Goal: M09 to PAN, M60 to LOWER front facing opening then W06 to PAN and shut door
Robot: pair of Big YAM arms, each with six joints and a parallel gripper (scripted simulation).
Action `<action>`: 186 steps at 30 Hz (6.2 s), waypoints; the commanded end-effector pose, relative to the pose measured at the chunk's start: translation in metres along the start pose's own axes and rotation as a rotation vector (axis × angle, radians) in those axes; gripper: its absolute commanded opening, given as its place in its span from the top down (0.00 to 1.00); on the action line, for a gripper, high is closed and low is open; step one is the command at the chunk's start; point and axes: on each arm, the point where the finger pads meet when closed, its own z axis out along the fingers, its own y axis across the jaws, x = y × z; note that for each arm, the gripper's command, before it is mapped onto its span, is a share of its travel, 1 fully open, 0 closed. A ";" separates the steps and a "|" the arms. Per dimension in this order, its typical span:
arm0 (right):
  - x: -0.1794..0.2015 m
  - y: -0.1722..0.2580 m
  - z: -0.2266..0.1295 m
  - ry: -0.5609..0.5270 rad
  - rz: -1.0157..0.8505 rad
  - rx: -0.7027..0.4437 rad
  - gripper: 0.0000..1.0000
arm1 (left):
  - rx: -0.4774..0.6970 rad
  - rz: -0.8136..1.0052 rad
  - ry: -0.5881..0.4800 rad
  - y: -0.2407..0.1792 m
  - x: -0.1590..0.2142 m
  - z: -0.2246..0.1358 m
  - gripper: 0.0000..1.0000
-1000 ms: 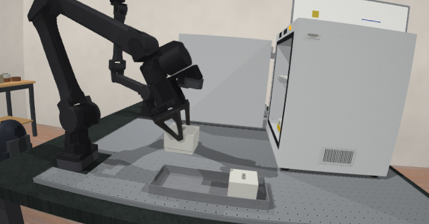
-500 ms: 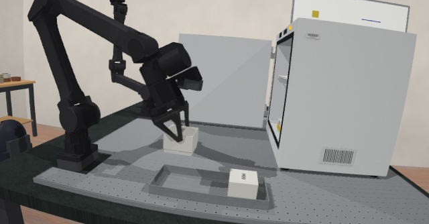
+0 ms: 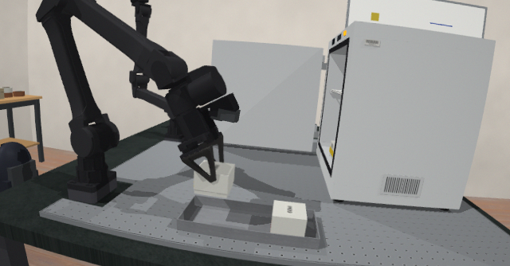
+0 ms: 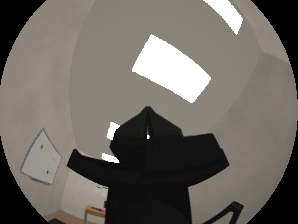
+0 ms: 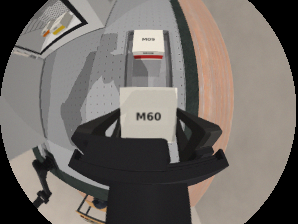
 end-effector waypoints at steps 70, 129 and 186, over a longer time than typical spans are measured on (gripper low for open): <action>0.019 -0.003 0.051 -0.018 -0.005 0.000 0.23 | 0.000 -0.011 0.033 0.000 0.017 0.004 1.00; 0.034 -0.002 0.072 -0.017 -0.006 -0.001 0.23 | 0.000 -0.011 0.033 0.000 0.017 0.004 1.00; -0.014 -0.006 0.030 -0.075 -0.010 0.009 0.00 | 0.000 -0.011 0.033 0.000 0.017 0.004 1.00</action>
